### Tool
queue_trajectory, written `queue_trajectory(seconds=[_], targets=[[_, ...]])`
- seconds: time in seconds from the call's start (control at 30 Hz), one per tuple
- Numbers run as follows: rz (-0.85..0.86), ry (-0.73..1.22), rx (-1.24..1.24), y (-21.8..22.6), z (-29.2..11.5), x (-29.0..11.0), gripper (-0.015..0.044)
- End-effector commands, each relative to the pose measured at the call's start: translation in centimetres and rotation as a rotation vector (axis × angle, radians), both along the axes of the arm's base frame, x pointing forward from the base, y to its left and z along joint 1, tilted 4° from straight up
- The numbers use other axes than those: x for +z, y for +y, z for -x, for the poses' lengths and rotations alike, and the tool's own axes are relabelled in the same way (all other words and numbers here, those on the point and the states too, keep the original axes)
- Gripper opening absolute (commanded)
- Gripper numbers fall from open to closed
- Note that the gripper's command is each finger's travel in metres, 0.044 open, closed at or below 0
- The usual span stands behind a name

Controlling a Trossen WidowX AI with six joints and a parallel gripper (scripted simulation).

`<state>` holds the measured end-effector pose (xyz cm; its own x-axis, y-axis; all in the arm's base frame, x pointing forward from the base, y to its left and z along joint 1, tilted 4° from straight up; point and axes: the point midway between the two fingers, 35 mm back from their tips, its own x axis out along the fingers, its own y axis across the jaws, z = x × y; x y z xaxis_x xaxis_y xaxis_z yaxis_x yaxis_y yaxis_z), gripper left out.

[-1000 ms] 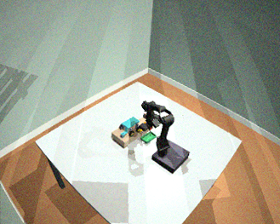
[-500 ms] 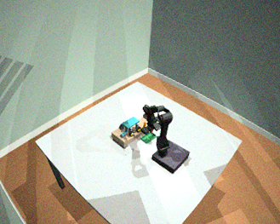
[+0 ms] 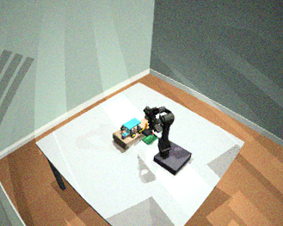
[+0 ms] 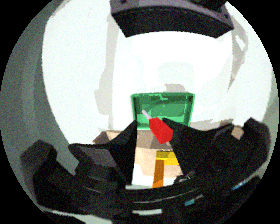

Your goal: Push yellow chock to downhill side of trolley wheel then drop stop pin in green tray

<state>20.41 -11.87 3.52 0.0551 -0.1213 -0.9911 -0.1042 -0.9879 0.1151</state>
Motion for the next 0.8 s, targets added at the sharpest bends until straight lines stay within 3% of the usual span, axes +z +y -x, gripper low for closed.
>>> queue_trajectory(seconds=[0.0,0.77], targets=[[0.007,-0.001,-0.005,0.2,0.0,-0.1,0.0190],[0.005,-0.001,-0.005,2.0,-0.2,-0.8,0.0190]])
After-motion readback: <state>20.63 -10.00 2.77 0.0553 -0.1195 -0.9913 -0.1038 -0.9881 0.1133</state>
